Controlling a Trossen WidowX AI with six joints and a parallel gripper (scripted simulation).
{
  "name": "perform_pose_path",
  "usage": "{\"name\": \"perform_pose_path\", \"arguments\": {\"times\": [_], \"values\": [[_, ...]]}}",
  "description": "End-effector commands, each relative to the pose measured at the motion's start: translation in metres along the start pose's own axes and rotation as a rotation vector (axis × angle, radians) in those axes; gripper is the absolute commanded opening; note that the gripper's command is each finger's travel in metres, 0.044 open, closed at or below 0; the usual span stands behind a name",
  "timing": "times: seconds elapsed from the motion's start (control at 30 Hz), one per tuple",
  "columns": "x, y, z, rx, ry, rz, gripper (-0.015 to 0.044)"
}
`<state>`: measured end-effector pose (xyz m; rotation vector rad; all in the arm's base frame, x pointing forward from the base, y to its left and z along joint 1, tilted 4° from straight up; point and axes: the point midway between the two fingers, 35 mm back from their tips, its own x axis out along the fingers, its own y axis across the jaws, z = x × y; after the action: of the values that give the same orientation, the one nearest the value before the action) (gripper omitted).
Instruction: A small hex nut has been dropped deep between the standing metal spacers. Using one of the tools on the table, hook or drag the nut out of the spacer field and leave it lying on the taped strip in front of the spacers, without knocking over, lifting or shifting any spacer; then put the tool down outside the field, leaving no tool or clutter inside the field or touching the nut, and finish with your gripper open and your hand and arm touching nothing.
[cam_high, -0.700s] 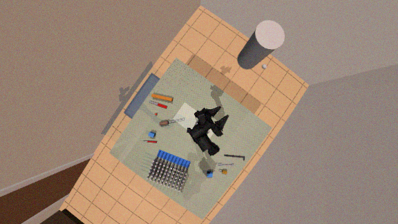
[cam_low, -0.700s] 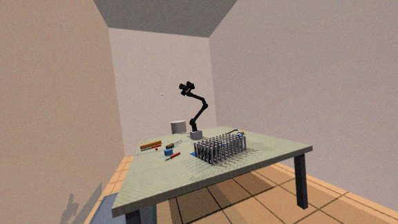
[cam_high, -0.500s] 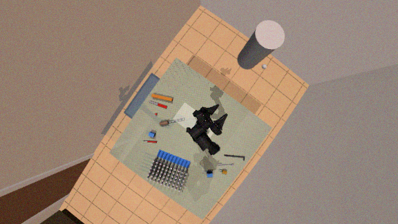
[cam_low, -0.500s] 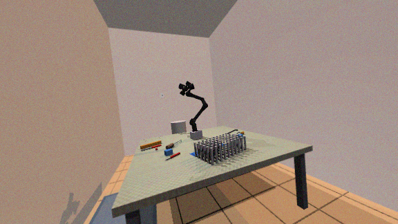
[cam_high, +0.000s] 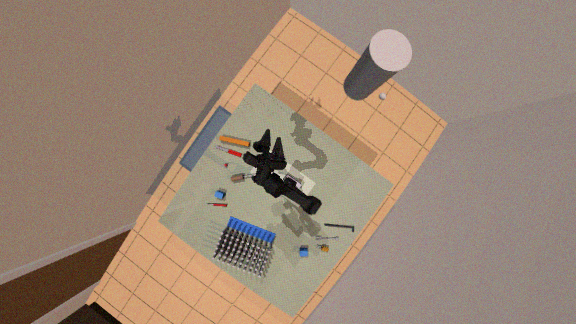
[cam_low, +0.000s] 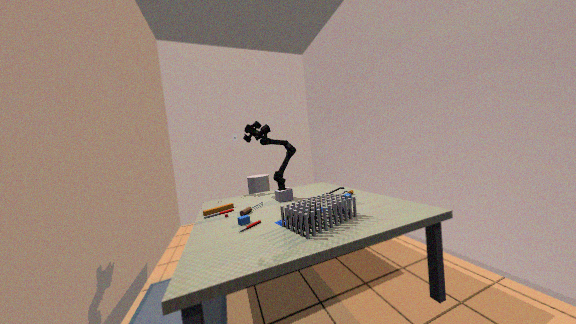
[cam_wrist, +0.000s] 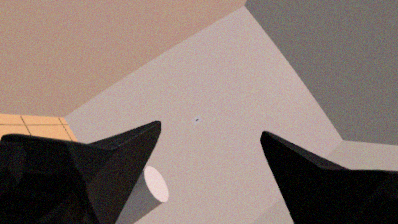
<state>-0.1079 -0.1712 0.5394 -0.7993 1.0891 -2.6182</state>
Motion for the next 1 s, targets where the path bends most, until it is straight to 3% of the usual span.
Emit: {"name": "perform_pose_path", "arguments": {"times": [0.0,0.3,0.57,0.97], "values": [[-0.013,0.037,0.034,0.062,-0.149,0.077,0.044],[-0.086,0.122,0.111,0.241,-0.497,0.342,0.044],[-0.165,0.167,0.15,0.4,-0.707,0.589,0.044],[-0.359,0.222,0.162,0.611,-1.05,1.21,0.044]]}}
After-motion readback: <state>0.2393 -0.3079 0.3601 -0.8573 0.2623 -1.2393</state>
